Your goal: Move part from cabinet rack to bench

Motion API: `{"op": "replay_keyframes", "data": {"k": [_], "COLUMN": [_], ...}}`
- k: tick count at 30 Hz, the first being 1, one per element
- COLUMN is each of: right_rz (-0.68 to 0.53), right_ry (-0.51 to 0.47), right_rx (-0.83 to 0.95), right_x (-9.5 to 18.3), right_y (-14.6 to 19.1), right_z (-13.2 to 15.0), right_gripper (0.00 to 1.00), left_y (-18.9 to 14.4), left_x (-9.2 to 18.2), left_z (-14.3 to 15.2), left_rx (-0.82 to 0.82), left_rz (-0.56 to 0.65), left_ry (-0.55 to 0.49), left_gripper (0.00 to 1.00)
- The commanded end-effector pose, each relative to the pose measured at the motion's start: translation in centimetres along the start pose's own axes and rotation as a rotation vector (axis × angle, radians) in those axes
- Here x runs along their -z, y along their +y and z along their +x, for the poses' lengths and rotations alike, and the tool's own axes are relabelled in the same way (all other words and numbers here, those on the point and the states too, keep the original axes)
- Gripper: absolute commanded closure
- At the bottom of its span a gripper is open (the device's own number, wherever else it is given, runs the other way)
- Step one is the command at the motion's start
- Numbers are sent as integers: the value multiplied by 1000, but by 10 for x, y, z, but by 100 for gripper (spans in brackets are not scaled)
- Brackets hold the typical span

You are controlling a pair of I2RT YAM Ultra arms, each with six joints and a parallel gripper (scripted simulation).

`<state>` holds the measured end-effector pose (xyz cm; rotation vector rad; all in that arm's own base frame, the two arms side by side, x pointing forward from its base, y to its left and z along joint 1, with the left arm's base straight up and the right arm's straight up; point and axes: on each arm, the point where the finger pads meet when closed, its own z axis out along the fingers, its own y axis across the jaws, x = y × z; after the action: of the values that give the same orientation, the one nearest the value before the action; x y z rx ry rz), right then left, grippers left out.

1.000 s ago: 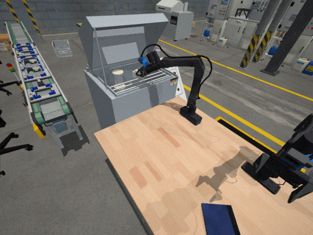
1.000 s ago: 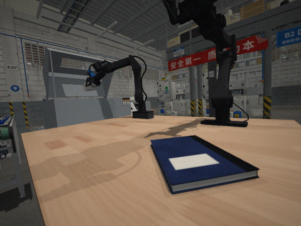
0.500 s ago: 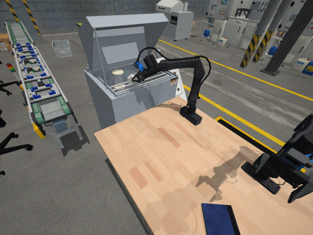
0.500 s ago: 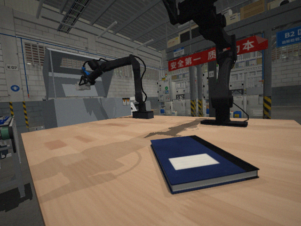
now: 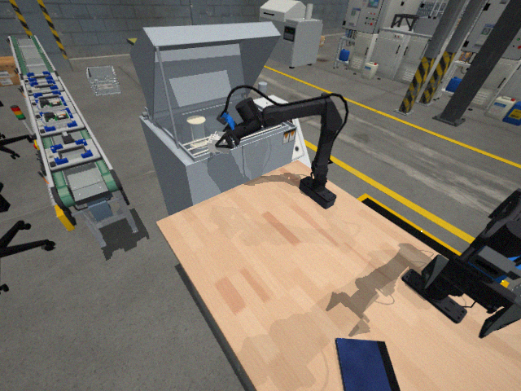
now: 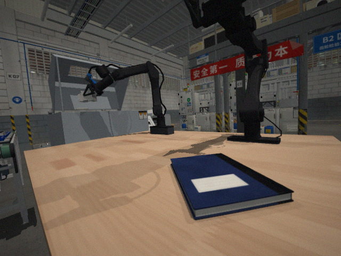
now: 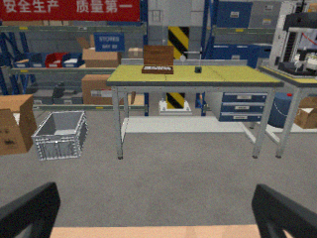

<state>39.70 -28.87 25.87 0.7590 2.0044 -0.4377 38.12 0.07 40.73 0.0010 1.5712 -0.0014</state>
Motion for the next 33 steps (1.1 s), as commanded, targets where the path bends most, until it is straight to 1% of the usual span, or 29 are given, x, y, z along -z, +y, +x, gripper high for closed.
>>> {"op": "replay_keyframes", "data": {"k": [1, 2, 4, 8, 9, 11, 14, 21, 23, 25, 33], "right_rz": [-111, -137, -166, -185, -199, -243, -303, -450, -450, -487, -649], "right_ry": [-151, -167, -153, -157, -153, -124, -123, -138, -138, -148, -138], "right_rx": [59, 74, 98, 114, 119, 149, 190, 286, 286, 311, 407], "right_x": [1, 3, -5, -8, -11, -19, -24, -24, -24, -23, -16], "right_y": [30, 37, 43, 45, 51, 66, 81, 120, 120, 128, 163], "right_z": [-29, -29, -15, -10, -5, 15, 31, 65, 65, 72, 129], "right_gripper": [24, 24, 24, 24, 24, 24, 24, 24, 24, 24, 24], "left_y": [-1, -1, -1, -1, -1, -1, -1, -1, -1, -1, -1], "left_x": [7, 7, 7, 7, 7, 7, 7, 7, 7, 7, 7], "left_z": [-19, -19, -19, -19, -19, -19, -19, -19, -19, -19, -19], "left_rx": [-4, -4, -4, -4, -4, -4, -4, -4, -4, -4, -4], "left_rz": [-4, -4, -4, -4, -4, -4, -4, -4, -4, -4, -4], "left_ry": [-44, -44, -44, -44, -44, -44, -44, -44, -44, -44, -44], "left_gripper": [0, 0, 0, 0, 0, 0, 0, 0, 0, 0, 0]}}
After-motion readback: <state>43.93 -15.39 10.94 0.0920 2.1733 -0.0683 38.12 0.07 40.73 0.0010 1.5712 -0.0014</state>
